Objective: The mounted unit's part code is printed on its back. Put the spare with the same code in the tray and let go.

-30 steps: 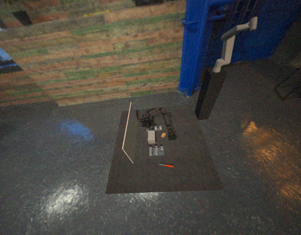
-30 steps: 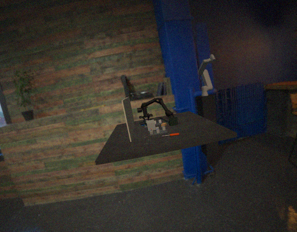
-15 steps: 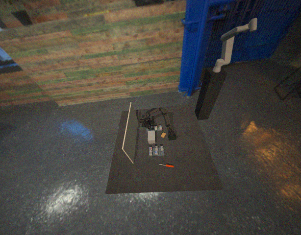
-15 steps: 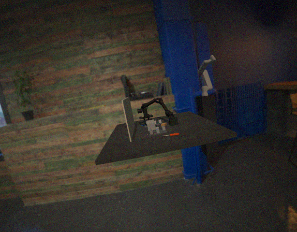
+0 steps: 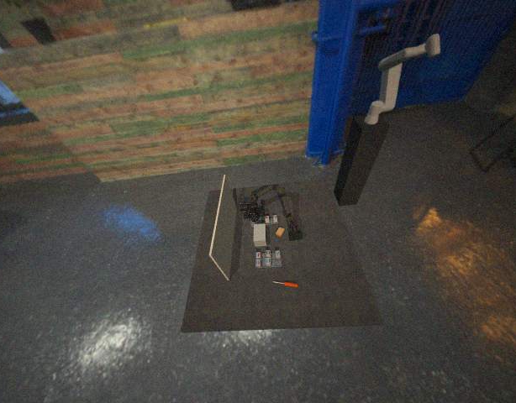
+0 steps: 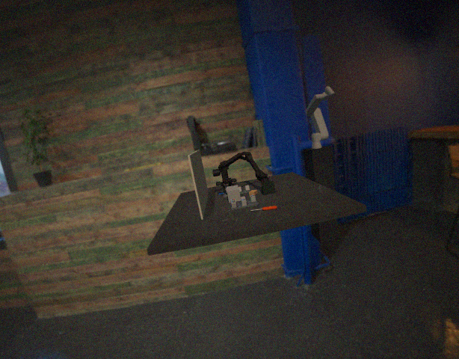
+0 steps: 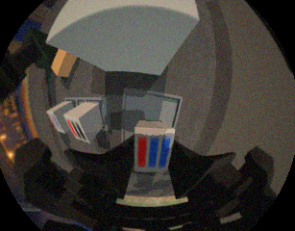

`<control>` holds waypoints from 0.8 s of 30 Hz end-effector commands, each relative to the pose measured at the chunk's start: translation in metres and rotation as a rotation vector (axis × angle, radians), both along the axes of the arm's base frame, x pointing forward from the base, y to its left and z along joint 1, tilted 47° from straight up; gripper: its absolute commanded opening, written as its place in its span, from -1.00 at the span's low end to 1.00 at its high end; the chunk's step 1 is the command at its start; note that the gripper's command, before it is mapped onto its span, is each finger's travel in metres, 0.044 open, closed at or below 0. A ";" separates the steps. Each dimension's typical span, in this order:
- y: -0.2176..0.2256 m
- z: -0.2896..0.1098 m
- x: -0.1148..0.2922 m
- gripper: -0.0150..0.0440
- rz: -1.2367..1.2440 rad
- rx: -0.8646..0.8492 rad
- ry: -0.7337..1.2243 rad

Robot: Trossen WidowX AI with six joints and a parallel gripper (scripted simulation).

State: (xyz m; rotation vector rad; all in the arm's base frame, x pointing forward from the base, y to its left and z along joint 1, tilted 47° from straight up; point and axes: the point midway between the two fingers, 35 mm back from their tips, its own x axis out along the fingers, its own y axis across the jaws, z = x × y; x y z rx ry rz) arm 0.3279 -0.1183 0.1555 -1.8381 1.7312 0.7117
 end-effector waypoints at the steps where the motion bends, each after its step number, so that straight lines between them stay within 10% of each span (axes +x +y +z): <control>1: -0.004 -0.002 0.000 -0.49 0.000 -0.006 0.000; 16: -0.012 -0.008 -0.002 -0.49 0.000 -0.010 0.000; 24: -0.009 -0.007 -0.001 0.22 0.000 -0.004 0.000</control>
